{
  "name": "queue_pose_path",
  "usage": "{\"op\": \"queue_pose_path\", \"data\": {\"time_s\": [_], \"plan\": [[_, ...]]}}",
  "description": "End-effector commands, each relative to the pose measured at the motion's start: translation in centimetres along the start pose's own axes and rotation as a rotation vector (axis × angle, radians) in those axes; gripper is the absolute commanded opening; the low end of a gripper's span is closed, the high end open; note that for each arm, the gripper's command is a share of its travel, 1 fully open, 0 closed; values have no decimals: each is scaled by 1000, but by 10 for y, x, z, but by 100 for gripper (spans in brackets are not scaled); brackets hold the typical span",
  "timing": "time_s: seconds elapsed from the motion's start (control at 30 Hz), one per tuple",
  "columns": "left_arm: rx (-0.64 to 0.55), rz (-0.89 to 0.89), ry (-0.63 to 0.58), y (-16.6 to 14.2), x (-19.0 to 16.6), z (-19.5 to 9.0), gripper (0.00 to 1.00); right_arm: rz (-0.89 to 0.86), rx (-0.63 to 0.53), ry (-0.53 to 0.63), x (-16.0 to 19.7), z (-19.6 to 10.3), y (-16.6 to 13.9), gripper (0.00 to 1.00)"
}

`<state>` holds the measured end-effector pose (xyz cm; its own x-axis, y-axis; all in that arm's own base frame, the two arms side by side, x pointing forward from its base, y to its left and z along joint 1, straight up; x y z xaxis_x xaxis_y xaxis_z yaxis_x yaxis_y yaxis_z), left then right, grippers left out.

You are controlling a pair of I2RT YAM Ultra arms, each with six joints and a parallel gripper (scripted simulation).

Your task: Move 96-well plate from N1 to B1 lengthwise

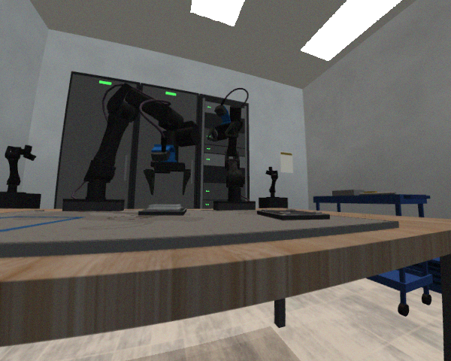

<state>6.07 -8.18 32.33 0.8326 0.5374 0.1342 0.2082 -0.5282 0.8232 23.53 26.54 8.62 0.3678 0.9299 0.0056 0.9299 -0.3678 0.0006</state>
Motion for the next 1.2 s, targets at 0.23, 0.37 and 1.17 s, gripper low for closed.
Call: {"op": "queue_pose_path", "data": {"time_s": [0.23,0.37,1.17], "plan": [[-15,8,-10,4,-5,-6,100,21,-3,3,-2,15,4,100],[-15,8,-10,4,-5,-6,100,21,-3,3,-2,21,4,100],[-15,8,-10,4,-5,-6,100,21,-3,1,-4,37,4,96]]}}
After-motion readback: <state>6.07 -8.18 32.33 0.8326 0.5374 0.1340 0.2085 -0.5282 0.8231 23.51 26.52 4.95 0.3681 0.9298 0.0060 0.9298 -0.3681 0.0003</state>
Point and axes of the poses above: on each arm, the point where the finger pads meet when closed, its own z axis out along the fingers, its own x axis across the jaws, y = z × x, the point moved 5 cm from there along -z, back along the fingers, and after that the axes turned 11 degrees about z, right-handed, at the moved point
